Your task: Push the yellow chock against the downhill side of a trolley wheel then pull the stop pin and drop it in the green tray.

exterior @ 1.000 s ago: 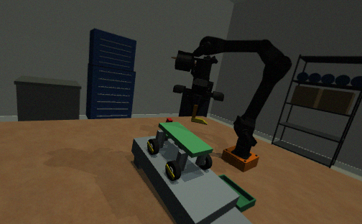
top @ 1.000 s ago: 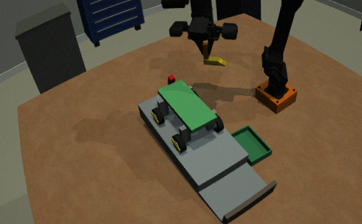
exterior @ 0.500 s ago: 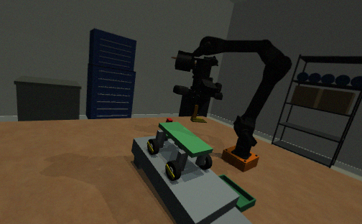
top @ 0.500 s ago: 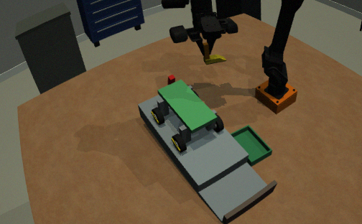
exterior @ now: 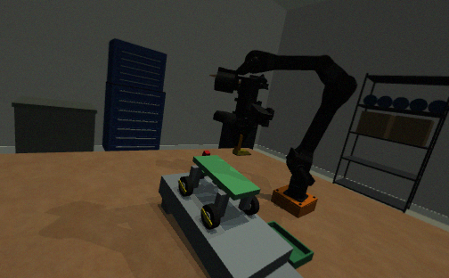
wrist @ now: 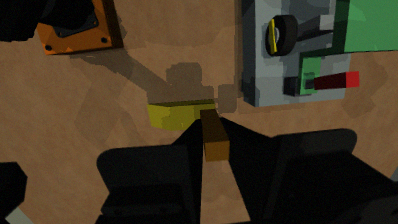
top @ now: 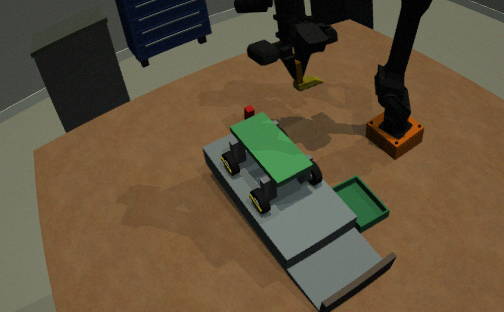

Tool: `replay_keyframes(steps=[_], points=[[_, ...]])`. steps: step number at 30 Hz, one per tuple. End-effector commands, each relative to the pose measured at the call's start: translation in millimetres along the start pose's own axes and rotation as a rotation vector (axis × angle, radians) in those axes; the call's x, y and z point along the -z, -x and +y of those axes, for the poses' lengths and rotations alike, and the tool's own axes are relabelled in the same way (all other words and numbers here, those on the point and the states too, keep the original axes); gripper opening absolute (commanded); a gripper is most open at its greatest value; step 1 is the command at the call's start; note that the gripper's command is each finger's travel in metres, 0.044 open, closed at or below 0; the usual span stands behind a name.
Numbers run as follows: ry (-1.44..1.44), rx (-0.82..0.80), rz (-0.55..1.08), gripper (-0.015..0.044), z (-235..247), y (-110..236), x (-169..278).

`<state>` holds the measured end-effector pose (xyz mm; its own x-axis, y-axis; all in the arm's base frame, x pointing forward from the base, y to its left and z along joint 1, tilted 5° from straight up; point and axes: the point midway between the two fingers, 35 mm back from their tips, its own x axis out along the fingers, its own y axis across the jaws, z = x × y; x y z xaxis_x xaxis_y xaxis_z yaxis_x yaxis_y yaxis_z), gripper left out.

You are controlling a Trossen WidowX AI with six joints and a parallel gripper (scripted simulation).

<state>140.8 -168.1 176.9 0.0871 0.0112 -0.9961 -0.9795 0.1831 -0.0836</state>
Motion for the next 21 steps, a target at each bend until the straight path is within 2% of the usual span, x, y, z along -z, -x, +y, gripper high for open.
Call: replay_keyframes(steps=[1,21], points=[[0.01,0.001,0.003,0.0,-1.9,-0.3,-6.3],[0.021,0.004,-0.003,0.0,-17.9,-5.5,-72.9]])
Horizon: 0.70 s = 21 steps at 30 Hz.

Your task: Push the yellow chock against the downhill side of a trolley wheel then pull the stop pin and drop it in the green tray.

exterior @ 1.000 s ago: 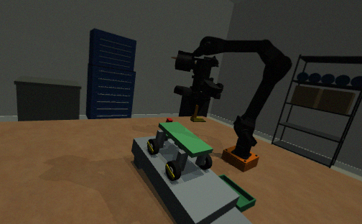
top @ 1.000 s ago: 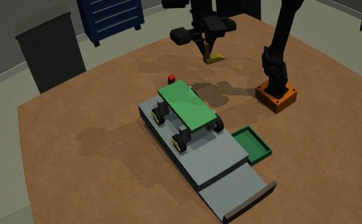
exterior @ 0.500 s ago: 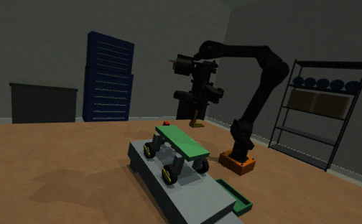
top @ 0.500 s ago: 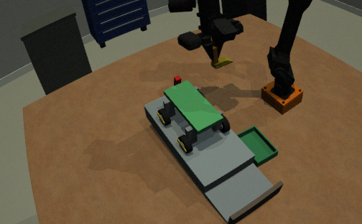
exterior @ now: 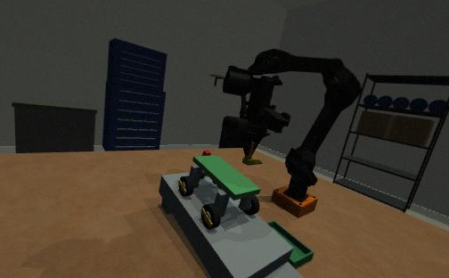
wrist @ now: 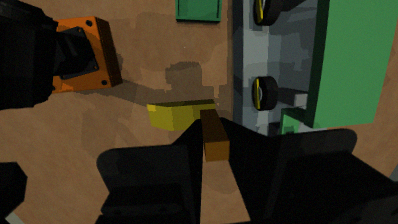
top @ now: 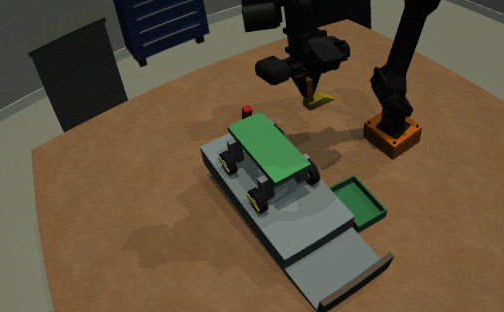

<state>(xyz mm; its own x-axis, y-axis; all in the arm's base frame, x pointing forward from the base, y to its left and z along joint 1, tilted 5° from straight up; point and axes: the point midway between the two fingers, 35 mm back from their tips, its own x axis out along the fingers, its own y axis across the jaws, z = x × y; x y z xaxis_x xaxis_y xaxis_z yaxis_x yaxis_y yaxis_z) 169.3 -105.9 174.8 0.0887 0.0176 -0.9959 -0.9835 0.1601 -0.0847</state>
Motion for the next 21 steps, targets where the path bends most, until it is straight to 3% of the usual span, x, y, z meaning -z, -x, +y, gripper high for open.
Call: replay_keyframes(steps=[1,21], points=[[-0.002,0.003,0.004,0.0,-2.6,-0.6,-9.9],[-0.002,0.005,-0.002,0.0,-16.8,-4.6,-67.8]])
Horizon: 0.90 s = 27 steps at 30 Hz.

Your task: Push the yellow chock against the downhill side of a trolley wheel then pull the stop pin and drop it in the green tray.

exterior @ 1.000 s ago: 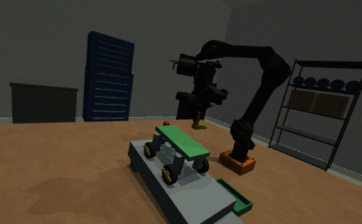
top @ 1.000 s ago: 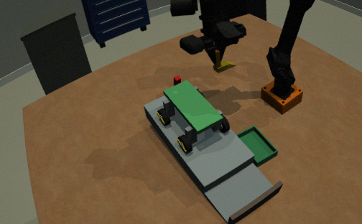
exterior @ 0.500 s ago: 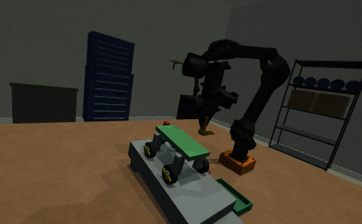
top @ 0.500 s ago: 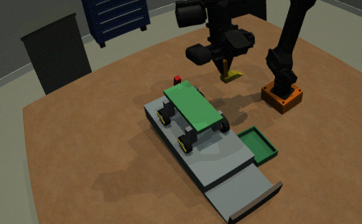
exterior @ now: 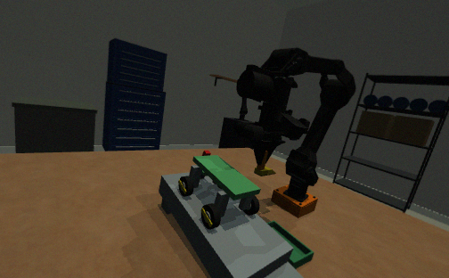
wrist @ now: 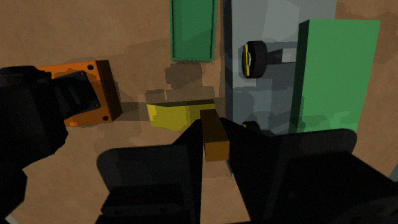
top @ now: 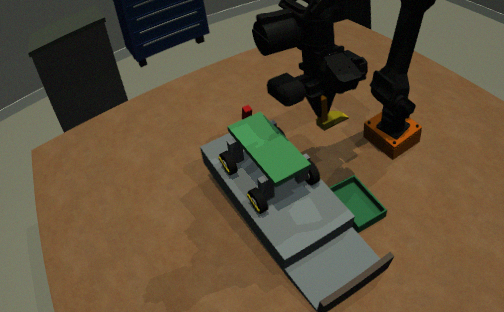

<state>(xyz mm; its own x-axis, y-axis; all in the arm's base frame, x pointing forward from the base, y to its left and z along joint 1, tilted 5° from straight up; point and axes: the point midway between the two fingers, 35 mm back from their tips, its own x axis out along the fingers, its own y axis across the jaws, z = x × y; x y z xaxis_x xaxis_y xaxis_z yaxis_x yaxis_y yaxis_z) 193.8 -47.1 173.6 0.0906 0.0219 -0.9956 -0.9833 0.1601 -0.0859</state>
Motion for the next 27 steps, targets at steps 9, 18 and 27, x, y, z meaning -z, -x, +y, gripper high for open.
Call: replay_keyframes(steps=[9,18,27], points=[[-0.003,0.004,0.0,0.0,-8.4,-2.3,-34.1],[-0.003,0.005,-0.003,0.0,-14.4,-4.9,-63.6],[-0.003,0.005,-0.006,0.0,-21.6,-7.2,-96.8]])
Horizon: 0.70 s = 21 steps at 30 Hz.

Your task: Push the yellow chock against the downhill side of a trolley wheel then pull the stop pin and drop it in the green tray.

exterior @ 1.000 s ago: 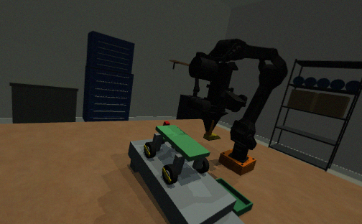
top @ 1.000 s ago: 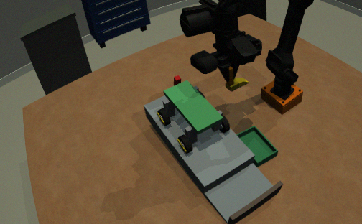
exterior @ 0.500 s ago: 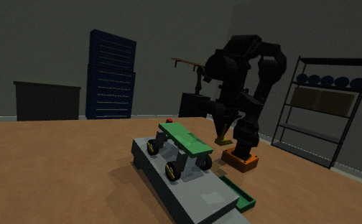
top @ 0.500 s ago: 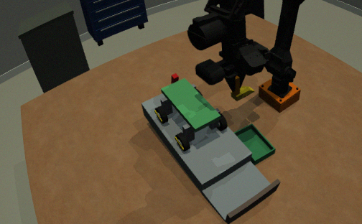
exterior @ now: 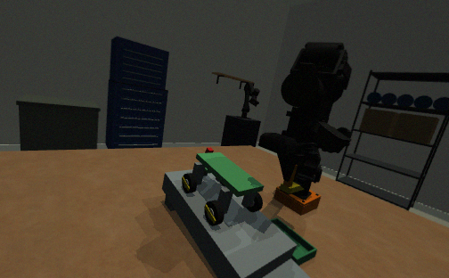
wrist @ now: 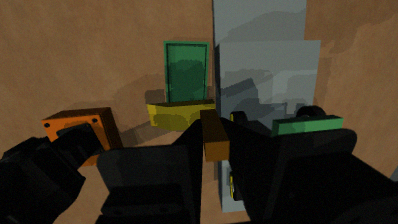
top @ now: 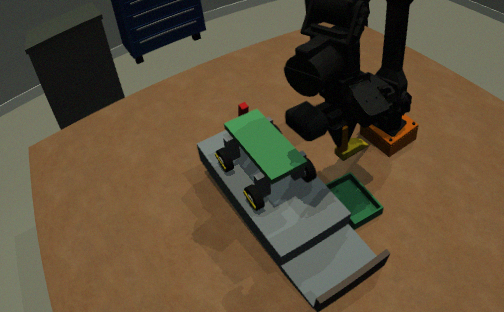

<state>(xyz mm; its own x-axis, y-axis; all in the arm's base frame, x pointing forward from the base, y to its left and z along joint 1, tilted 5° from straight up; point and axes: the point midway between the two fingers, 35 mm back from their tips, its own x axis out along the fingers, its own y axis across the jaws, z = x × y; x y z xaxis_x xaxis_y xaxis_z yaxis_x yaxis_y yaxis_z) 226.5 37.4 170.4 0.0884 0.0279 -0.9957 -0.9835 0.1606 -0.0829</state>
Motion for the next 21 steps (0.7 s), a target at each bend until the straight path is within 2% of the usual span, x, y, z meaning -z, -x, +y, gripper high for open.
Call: replay_keyframes(steps=[1,12,21], points=[[-0.002,0.009,-0.001,0.0,-4.3,0.4,-12.7],[0.003,0.009,-0.005,0.0,-16.1,-0.5,-56.6],[0.295,-0.002,0.017,0.0,-16.7,-0.6,-58.5]])
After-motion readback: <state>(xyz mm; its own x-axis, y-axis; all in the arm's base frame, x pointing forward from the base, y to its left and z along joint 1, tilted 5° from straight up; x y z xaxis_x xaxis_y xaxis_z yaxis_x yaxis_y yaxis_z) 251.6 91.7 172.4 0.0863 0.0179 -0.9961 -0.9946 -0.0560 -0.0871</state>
